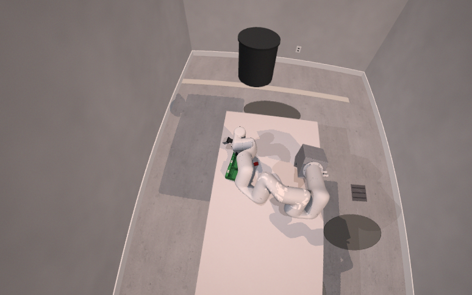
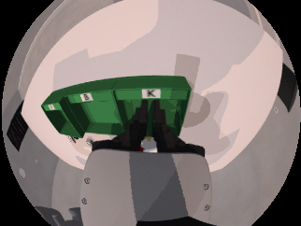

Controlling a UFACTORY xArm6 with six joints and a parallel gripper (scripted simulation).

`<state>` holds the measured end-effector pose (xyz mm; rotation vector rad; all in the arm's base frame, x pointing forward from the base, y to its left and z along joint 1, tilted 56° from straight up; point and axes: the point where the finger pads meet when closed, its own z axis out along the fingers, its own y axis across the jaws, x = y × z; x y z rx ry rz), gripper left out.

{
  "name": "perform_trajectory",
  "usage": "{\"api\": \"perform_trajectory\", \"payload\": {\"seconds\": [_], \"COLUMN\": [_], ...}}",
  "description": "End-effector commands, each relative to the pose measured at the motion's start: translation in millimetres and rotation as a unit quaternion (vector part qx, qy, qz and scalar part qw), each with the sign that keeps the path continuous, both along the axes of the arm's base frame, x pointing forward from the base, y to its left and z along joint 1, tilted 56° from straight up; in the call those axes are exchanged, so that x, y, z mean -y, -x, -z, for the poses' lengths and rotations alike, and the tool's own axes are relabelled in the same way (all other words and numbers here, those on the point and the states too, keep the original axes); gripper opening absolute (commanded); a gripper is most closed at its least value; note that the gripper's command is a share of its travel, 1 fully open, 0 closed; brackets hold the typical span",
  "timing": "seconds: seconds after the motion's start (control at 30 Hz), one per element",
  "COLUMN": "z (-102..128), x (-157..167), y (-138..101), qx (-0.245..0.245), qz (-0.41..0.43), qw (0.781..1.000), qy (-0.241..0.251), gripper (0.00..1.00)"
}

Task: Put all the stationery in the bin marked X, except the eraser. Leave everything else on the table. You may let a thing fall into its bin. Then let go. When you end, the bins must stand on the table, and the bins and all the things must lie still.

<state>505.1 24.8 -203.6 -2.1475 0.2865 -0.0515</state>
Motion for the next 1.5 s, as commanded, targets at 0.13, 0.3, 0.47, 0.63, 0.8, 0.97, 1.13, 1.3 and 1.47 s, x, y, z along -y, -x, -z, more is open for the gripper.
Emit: {"api": "perform_trajectory", "payload": {"seconds": [0.13,0.3,0.47,0.63,0.8,0.97,1.13,1.3,1.47], "z": [-4,-8,-11,-14,-21,-32,-38,-59,-80], "x": [7,12,17,21,31,47,47,34,20], "y": [0,1,2,2,4,7,7,4,1], "qx": [0.001,0.001,0.001,0.001,0.001,0.001,0.001,0.001,0.001], "qz": [0.001,0.001,0.001,0.001,0.001,0.001,0.001,0.001,0.001], "qw": [1.0,1.0,1.0,1.0,1.0,1.0,1.0,1.0,1.0], "qy": [0.001,0.001,0.001,0.001,0.001,0.001,0.001,0.001,0.001], "gripper": [0.07,0.07,0.07,0.07,0.07,0.07,0.07,0.07,0.07]}}
